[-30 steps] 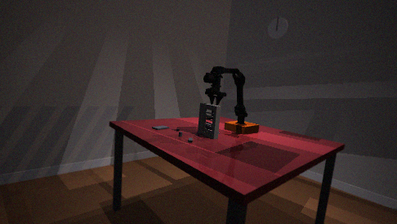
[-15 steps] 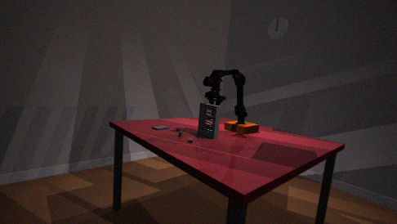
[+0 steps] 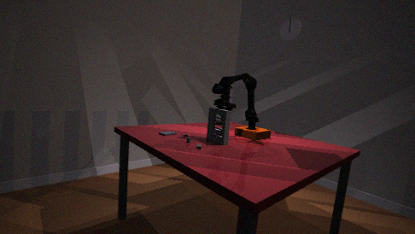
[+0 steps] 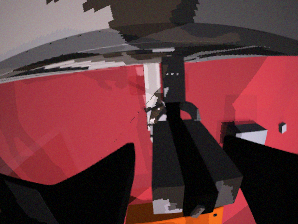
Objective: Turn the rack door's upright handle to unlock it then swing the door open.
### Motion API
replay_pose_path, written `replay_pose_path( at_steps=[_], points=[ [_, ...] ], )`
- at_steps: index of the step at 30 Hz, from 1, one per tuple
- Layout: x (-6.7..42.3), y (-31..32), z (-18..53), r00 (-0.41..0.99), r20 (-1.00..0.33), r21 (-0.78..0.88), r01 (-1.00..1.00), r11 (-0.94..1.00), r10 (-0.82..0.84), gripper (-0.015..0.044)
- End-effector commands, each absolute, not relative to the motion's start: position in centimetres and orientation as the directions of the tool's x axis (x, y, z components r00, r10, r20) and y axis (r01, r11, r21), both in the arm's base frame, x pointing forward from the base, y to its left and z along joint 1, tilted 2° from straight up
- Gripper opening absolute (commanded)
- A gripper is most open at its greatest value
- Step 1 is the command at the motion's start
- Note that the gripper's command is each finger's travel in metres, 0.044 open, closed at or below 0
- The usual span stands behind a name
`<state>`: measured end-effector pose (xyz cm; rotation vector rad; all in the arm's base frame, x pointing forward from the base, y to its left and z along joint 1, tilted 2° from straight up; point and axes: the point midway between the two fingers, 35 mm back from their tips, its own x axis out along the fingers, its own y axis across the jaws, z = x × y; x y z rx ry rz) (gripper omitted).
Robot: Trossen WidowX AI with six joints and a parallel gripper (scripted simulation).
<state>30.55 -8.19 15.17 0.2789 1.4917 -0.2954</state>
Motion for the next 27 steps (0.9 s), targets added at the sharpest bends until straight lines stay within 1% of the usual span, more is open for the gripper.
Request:
replay_pose_path(
  at_steps=[1, 6, 19, 22, 24, 27],
  points=[
    [30.48, -8.23, 14.89, 0.054, -0.998, -0.002, 0.363, 0.932, -0.024, 0.0238],
    [30.48, -8.23, 14.89, 0.054, -0.998, -0.002, 0.363, 0.932, -0.024, 0.0107],
    [30.48, -8.23, 14.89, 0.054, -0.998, -0.002, 0.363, 0.932, -0.024, 0.0020],
    [30.48, -8.23, 14.89, 0.054, -0.998, -0.002, 0.363, 0.932, -0.024, 0.0018],
    [30.48, -8.24, 14.89, 0.054, -0.998, -0.001, 0.393, 0.920, -0.024, 0.0018],
    [30.48, -8.24, 14.89, 0.054, -0.998, 0.008, 0.516, 0.856, -0.024, 0.0018]
  ],
)
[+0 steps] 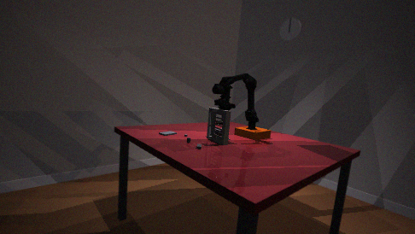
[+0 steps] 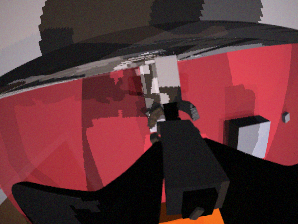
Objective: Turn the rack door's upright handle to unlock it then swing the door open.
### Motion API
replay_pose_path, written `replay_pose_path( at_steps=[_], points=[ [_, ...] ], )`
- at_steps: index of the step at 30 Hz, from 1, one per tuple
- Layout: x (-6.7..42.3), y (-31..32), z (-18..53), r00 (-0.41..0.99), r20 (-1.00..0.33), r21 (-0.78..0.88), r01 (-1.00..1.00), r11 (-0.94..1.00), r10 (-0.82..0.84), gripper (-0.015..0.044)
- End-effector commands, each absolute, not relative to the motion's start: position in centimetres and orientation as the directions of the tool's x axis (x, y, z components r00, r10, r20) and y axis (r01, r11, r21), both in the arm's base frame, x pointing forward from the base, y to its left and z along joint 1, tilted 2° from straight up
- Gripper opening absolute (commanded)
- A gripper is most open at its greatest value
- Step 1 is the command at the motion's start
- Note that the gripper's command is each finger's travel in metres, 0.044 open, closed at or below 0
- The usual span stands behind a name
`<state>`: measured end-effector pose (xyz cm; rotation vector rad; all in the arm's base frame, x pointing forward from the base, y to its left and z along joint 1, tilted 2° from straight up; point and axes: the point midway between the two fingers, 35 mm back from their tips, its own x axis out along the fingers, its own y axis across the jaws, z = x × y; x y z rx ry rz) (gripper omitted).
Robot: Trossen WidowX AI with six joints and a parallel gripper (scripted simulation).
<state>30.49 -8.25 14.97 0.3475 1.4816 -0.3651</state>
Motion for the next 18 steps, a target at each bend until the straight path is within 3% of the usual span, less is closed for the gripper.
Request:
replay_pose_path(
  at_steps=[1, 10, 18],
  points=[
    [30.48, -8.24, 14.89, 0.054, -0.998, 0.010, 0.558, 0.830, -0.024, 0.0018],
    [30.48, -8.24, 14.89, 0.053, -0.998, 0.034, 0.859, 0.510, -0.024, 0.0018],
    [30.48, -8.24, 14.89, 0.053, -0.998, 0.050, 0.989, 0.141, -0.023, 0.0018]
  ],
)
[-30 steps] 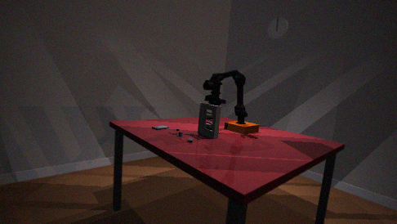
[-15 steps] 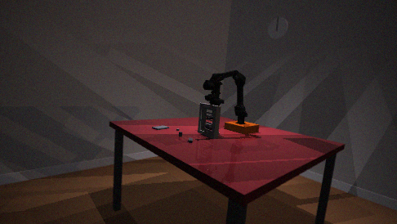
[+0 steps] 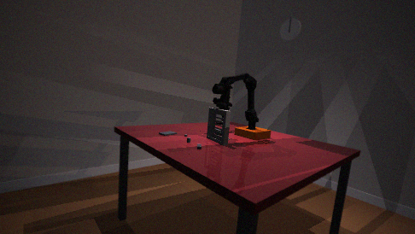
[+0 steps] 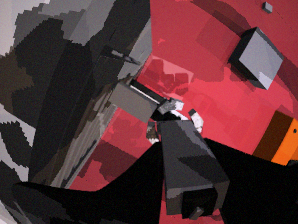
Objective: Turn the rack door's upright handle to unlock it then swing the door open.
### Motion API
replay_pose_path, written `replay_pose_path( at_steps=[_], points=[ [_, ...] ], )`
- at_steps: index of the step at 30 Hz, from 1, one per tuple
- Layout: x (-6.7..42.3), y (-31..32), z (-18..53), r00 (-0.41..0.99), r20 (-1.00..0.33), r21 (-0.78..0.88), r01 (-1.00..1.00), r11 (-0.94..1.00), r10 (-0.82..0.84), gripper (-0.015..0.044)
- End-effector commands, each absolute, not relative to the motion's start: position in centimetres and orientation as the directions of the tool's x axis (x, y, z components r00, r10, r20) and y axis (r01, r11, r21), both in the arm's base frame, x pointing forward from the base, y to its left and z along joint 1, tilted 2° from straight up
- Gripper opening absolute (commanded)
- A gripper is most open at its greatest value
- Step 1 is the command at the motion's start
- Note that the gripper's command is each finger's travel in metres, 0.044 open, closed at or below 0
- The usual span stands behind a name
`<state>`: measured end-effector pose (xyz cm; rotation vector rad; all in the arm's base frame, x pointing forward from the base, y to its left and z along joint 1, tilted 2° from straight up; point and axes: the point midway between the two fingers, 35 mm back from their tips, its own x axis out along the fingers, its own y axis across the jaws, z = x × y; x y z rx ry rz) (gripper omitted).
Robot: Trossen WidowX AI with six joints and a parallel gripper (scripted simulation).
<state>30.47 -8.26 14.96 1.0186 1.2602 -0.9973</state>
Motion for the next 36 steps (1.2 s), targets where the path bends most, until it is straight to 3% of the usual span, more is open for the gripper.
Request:
replay_pose_path(
  at_steps=[1, 8, 16, 24, 34, 36],
  points=[
    [30.48, -8.24, 14.89, 0.053, -0.998, 0.051, 0.994, 0.092, -0.023, 0.0018],
    [30.47, -8.24, 14.89, 0.053, -0.998, 0.057, 0.967, -0.250, -0.023, 0.0018],
    [30.47, -8.24, 14.89, 0.053, -0.998, 0.057, 0.796, -0.603, -0.023, 0.0018],
    [30.47, -8.24, 14.88, 0.053, -0.998, 0.055, 0.750, -0.659, -0.023, 0.0018],
    [30.47, -8.24, 14.88, 0.053, -0.998, 0.055, 0.750, -0.659, -0.023, 0.0281],
    [30.47, -8.24, 14.88, 0.053, -0.998, 0.056, 0.755, -0.653, -0.023, 0.0291]
  ],
)
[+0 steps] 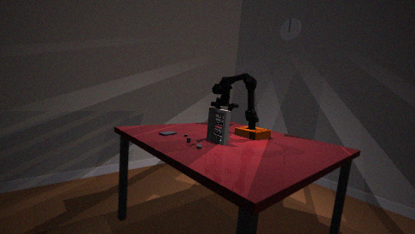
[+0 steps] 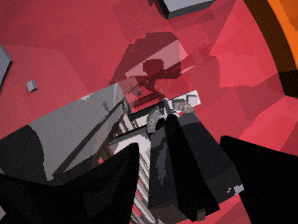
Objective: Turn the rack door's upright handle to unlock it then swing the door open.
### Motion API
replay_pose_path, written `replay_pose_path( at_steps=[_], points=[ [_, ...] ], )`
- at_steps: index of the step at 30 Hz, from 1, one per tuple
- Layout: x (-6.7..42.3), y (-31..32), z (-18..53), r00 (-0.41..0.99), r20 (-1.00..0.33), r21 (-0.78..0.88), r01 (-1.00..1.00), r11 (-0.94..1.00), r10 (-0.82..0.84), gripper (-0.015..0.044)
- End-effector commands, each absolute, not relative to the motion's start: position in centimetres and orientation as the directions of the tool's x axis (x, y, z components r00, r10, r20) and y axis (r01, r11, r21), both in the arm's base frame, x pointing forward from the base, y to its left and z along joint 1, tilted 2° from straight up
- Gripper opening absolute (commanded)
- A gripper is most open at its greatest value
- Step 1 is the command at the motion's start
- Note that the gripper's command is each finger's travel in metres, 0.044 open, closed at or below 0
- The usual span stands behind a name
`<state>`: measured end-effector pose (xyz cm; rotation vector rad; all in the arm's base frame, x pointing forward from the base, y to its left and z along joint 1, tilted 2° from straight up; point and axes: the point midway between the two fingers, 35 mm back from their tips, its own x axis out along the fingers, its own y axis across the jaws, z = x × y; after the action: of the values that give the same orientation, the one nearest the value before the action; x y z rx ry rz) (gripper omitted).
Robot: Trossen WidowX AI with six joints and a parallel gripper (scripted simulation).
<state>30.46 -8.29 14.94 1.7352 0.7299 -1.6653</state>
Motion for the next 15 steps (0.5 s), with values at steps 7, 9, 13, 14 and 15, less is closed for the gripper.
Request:
replay_pose_path(
  at_steps=[7, 9, 13, 14, 15],
  points=[
    [30.47, -8.24, 14.89, 0.053, -0.998, 0.058, 0.920, -0.388, -0.023, 0.0291],
    [30.47, -8.24, 14.89, 0.053, -0.998, 0.058, 0.954, -0.295, -0.023, 0.0291],
    [30.47, -8.24, 14.89, 0.053, -0.998, 0.055, 0.993, -0.101, -0.023, 0.0291],
    [30.47, -8.24, 14.89, 0.053, -0.998, 0.054, 0.997, -0.051, -0.023, 0.0291],
    [30.47, -8.24, 14.89, 0.053, -0.998, 0.053, 0.999, -0.002, -0.023, 0.0291]
  ],
)
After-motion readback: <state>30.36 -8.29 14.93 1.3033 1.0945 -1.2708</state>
